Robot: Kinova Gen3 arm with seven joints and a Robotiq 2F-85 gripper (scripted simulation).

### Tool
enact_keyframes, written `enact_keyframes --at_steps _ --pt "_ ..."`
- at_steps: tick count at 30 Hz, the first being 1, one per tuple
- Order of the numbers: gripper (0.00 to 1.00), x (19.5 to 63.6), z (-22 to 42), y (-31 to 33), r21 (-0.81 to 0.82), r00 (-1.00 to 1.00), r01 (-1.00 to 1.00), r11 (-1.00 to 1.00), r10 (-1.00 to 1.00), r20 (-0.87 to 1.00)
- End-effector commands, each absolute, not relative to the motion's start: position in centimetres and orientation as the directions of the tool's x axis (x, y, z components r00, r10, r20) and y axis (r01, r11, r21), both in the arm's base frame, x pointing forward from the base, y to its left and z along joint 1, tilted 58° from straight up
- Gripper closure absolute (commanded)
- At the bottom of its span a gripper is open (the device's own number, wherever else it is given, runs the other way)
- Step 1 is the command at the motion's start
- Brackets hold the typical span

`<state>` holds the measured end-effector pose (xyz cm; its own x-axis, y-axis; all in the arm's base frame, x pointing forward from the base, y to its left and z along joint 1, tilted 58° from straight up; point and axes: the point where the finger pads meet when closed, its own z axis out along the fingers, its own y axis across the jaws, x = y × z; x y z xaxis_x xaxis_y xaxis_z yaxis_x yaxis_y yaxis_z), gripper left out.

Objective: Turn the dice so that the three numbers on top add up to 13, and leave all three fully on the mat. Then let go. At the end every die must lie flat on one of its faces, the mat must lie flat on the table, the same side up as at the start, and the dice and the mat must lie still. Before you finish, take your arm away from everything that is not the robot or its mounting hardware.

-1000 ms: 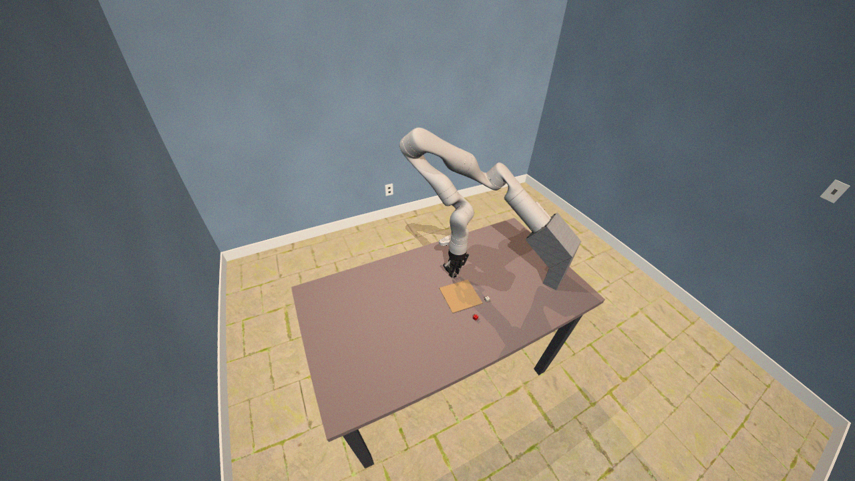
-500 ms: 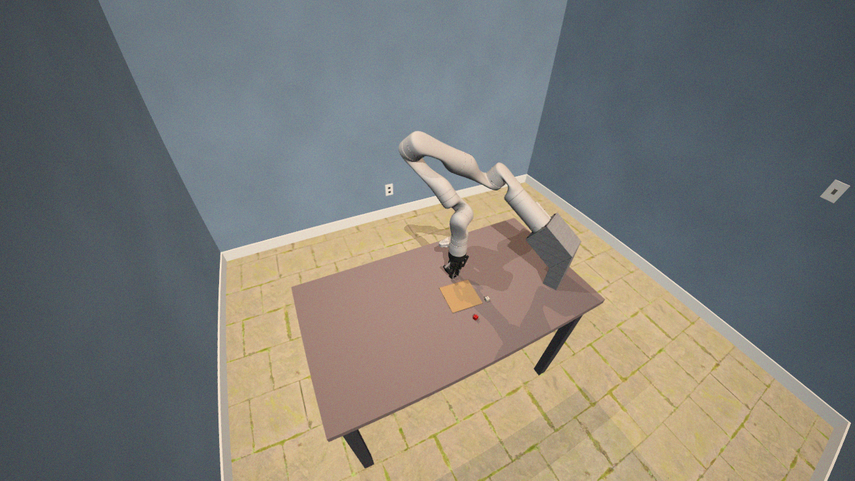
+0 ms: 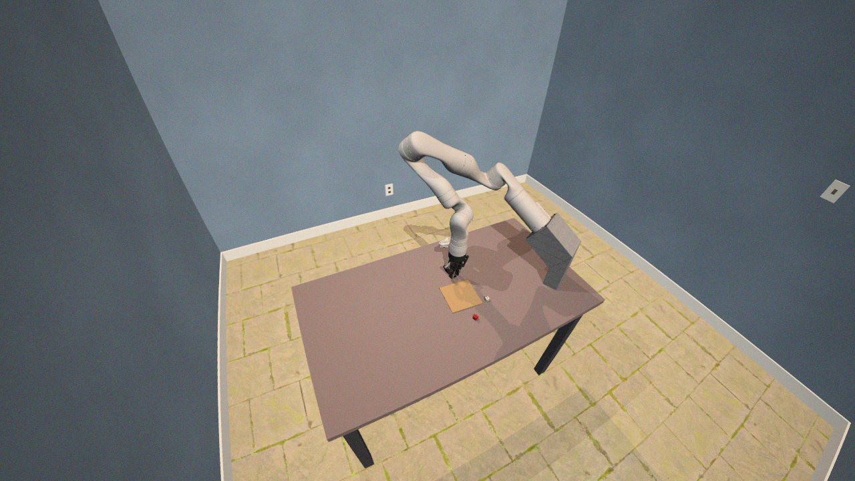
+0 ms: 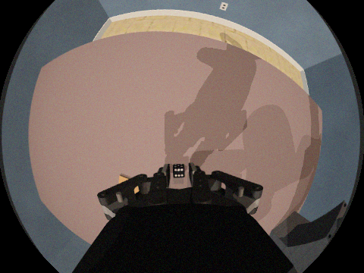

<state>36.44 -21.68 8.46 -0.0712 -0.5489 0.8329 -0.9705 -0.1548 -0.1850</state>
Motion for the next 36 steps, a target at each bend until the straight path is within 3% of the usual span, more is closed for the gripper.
enact_keyframes --at_steps 1,16,17,36 --pt "0.69 36.74 8.20 -21.49 -0.193 -0.075 -0.969 -0.157 -0.555 0.828" --pt "0.69 36.74 8.20 -21.49 -0.193 -0.075 -0.969 -0.157 -0.555 0.828" --pt "0.89 36.74 8.20 -21.49 -0.193 -0.075 -0.969 -0.157 -0.555 0.828" --pt "0.89 36.74 8.20 -21.49 -0.193 -0.075 -0.969 -0.157 -0.555 0.828"
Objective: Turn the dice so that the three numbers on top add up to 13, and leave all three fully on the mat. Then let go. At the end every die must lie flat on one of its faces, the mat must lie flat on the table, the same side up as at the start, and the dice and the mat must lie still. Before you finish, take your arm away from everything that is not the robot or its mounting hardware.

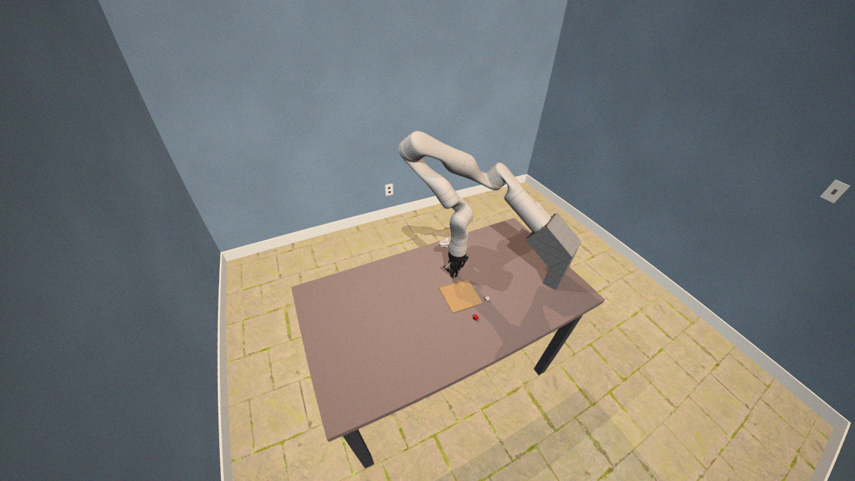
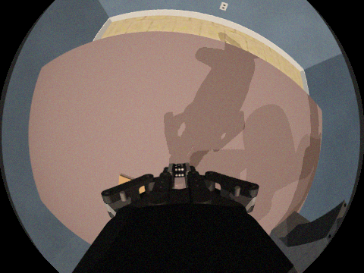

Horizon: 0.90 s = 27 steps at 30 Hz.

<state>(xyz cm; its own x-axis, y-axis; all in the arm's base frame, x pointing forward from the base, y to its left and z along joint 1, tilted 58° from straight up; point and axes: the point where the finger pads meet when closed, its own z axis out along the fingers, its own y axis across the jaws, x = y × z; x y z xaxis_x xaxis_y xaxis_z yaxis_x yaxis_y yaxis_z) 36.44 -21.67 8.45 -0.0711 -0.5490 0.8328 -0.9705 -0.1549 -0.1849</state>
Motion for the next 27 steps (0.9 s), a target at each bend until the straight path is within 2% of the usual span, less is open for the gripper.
enact_keyframes --at_steps 1,27 --pt "0.89 36.74 8.20 -21.49 -0.193 -0.075 -0.969 -0.157 -0.555 0.828" --pt "0.89 36.56 8.62 -20.84 -0.193 -0.075 -0.969 -0.157 -0.555 0.828"
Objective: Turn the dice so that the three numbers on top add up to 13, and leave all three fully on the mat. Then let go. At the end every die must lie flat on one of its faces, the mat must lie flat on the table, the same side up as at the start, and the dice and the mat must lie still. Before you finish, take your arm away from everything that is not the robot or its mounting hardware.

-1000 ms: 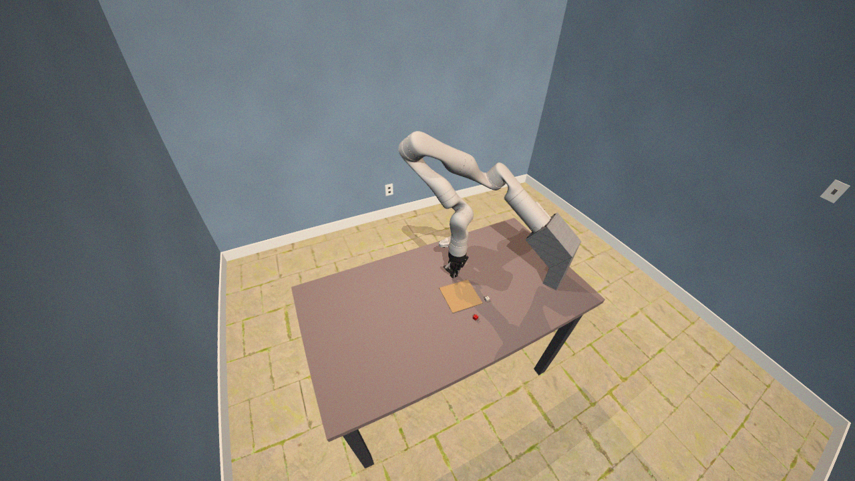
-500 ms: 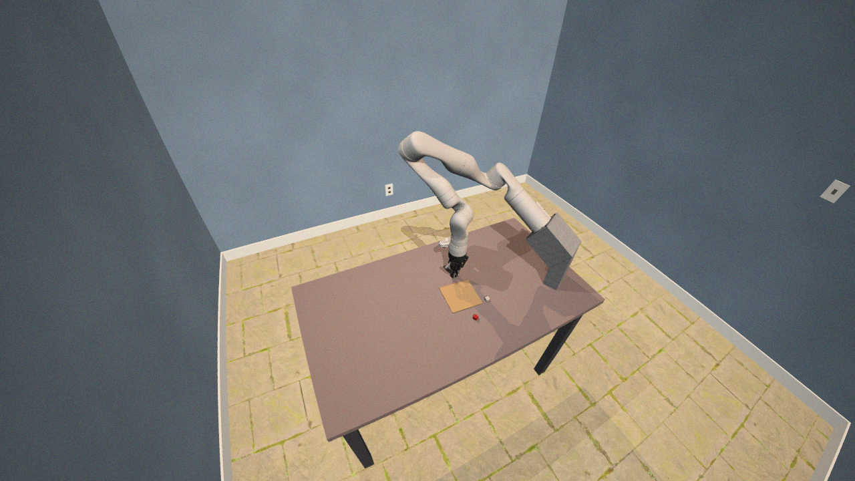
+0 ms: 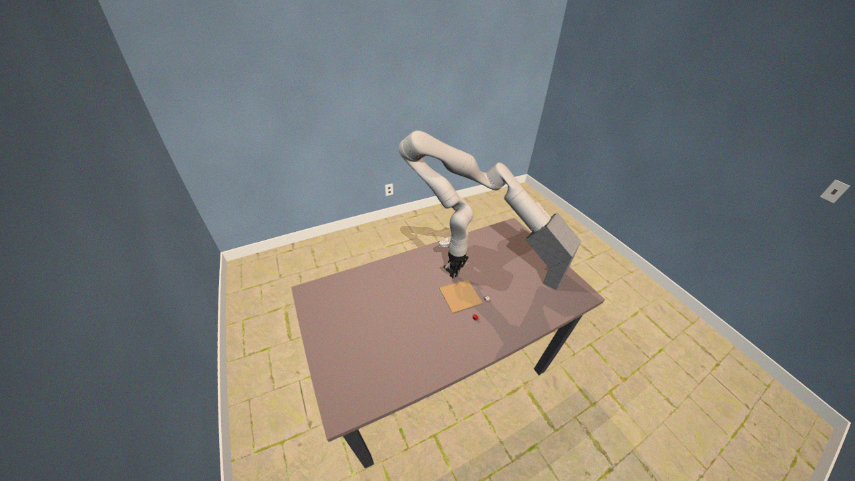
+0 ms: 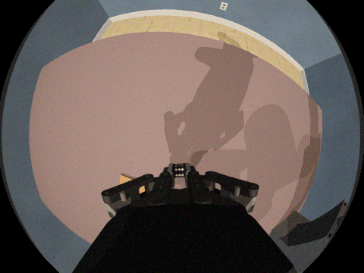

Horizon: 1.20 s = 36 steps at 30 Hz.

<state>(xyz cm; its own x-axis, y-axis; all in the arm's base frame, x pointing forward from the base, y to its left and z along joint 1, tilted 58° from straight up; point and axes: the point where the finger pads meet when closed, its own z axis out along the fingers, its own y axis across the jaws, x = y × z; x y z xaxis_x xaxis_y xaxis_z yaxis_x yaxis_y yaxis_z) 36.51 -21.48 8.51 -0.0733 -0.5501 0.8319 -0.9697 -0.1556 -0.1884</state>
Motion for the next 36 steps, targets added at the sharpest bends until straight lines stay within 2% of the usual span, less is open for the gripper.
enact_keyframes --at_steps 1,36 --pt "0.89 36.5 8.7 -20.7 -0.193 -0.075 -0.969 -0.157 -0.555 0.828" --pt "0.89 34.4 13.3 -13.5 -0.193 -0.075 -0.969 -0.157 -0.555 0.828"
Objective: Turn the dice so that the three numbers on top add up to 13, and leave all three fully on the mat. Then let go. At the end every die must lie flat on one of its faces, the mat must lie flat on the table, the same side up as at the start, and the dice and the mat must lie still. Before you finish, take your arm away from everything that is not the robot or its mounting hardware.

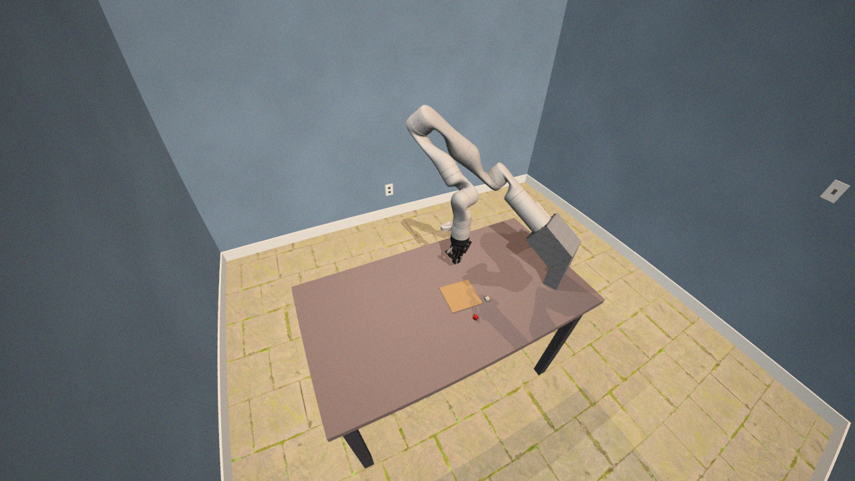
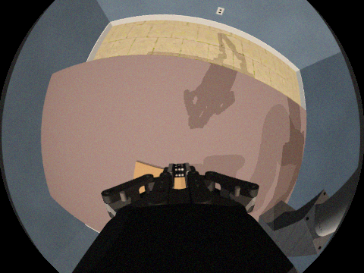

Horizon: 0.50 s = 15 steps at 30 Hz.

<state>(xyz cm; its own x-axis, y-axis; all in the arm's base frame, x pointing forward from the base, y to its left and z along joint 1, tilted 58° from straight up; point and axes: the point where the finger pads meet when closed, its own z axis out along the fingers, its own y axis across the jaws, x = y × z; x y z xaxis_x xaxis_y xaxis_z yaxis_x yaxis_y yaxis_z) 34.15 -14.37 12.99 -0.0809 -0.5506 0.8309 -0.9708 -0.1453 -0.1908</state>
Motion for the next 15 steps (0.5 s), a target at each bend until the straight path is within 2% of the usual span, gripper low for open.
enact_keyframes --at_steps 1,15 --pt "0.89 34.41 13.38 -13.45 -0.193 -0.075 -0.969 -0.157 -0.555 0.828" --pt "0.89 34.37 13.46 -13.33 -0.193 -0.075 -0.969 -0.157 -0.555 0.828"
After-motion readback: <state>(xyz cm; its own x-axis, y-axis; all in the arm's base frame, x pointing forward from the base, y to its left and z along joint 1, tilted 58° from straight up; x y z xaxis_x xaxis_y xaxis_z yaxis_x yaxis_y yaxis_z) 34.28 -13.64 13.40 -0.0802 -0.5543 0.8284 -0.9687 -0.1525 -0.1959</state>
